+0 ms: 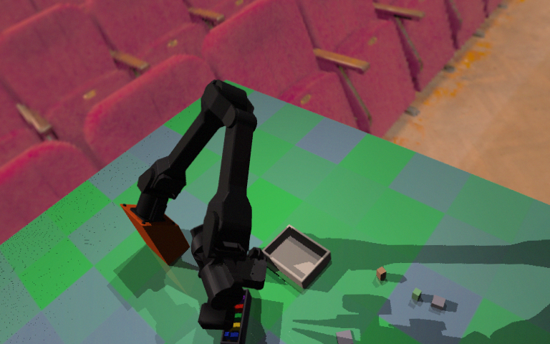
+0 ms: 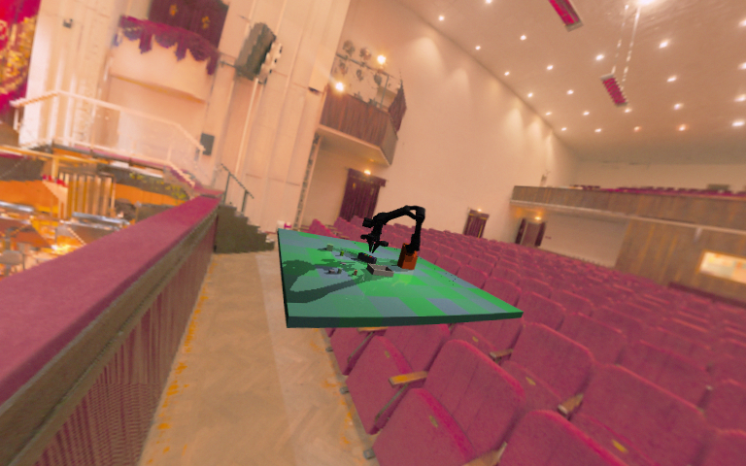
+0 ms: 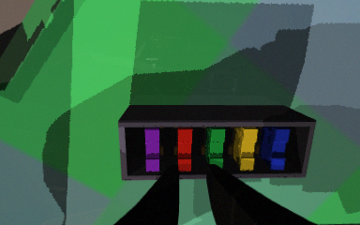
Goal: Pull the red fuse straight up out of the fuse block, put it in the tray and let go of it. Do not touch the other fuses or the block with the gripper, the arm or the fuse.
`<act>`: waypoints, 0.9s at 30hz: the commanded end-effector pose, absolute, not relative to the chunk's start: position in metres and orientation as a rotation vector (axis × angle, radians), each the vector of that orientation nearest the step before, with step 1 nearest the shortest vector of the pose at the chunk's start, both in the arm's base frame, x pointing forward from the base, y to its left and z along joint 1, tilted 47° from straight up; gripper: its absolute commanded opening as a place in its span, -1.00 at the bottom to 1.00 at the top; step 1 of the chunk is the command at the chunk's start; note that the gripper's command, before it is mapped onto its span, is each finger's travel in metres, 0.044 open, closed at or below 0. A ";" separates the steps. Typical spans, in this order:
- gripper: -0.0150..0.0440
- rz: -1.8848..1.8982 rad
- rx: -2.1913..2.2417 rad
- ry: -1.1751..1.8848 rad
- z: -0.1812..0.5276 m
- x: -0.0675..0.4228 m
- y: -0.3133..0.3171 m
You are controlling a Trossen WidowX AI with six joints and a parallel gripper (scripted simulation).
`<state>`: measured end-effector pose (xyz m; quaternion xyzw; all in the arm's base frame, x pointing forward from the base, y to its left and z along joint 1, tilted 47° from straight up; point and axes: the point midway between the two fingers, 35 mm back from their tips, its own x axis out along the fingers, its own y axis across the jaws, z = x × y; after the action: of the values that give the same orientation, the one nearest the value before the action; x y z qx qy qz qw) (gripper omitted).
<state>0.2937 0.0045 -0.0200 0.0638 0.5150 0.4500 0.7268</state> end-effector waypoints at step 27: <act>-0.24 0.993 0.153 1.137 -0.035 0.294 0.022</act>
<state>0.2940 0.0209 -0.0344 0.0660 0.5157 0.4506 0.7257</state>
